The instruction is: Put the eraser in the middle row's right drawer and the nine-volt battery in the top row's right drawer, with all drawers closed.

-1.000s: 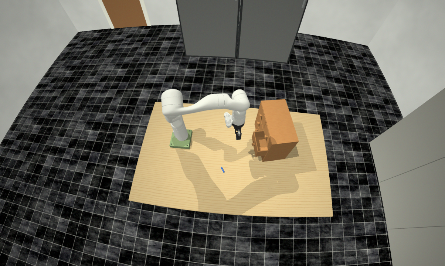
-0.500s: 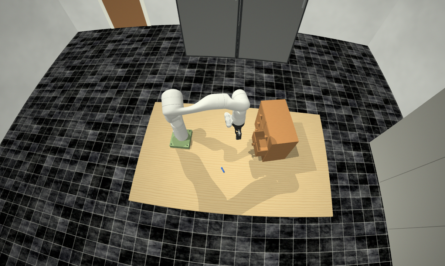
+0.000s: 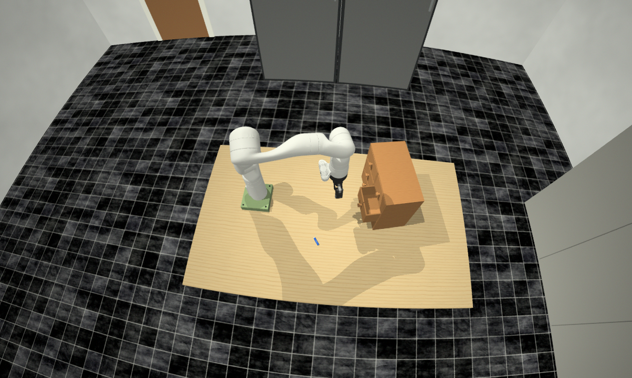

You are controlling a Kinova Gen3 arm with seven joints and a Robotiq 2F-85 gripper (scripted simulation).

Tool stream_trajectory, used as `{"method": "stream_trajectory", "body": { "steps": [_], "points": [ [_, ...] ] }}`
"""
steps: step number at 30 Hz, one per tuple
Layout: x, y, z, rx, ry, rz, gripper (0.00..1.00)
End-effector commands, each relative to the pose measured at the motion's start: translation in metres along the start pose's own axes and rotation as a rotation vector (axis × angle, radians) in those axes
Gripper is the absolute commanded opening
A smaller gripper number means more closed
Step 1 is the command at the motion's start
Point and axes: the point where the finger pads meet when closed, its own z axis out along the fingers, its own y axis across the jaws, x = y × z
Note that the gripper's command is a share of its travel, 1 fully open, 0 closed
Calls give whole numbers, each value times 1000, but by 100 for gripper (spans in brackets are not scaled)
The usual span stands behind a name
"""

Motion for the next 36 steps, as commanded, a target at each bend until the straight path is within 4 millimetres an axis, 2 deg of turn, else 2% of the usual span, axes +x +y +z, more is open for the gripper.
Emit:
{"method": "stream_trajectory", "body": {
  "steps": [1,5,6,11,14,36],
  "points": [
    [0,0,-1,1,-1,0,100],
    [6,-3,0,1,-2,-1,100],
    [13,-6,1,0,-2,-2,100],
    [68,-25,10,1,-2,-2,100],
    [89,-29,15,2,0,1,100],
    [86,-29,23,-3,-72,-1,100]
  ]
}}
